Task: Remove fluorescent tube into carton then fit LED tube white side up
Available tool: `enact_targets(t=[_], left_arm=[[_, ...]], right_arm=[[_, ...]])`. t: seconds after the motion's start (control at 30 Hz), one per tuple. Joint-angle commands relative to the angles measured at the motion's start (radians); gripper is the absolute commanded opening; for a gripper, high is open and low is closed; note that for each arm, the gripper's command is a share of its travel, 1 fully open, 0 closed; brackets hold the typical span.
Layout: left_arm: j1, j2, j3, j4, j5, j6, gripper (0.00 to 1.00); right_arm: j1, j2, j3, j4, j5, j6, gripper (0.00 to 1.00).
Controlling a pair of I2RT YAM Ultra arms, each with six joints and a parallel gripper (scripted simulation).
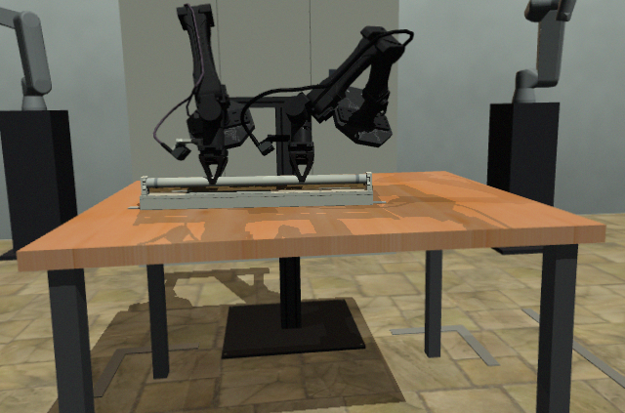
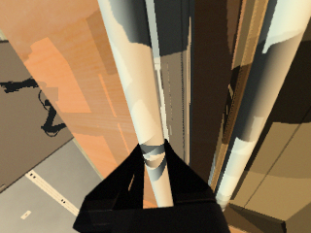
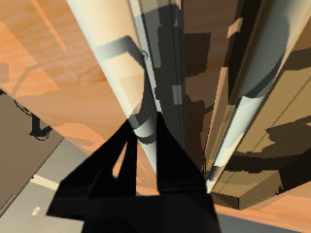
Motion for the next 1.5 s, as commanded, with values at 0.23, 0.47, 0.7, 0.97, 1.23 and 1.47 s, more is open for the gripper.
enact_targets(t=[0.23, 0.47, 0.7, 0.97, 1.23, 1.47], left_arm=[[-0.046, 0.024, -0.115, 0.239, -0.038, 0.132, 0.11], [-0.046, 0.035, -0.139, 0.297, -0.038, 0.164, 0.11], [-0.045, 0.050, -0.164, 0.381, -0.042, 0.203, 0.11], [-0.045, 0.067, -0.184, 0.462, -0.042, 0.237, 0.11], [-0.043, 0.078, -0.200, 0.465, -0.041, 0.253, 0.11], [-0.041, 0.076, -0.183, 0.458, -0.043, 0.227, 0.49]], right_arm=[[0.020, -0.059, -0.111, 0.123, 0.039, -0.020, 0.11], [0.022, -0.068, -0.138, 0.157, 0.043, -0.024, 0.11], [0.023, -0.068, -0.171, 0.211, 0.047, -0.029, 0.11], [0.026, -0.066, -0.200, 0.261, 0.051, -0.034, 0.11], [0.027, -0.061, -0.219, 0.285, 0.055, -0.026, 0.11], [0.027, -0.060, -0.222, 0.279, 0.054, -0.023, 0.11]])
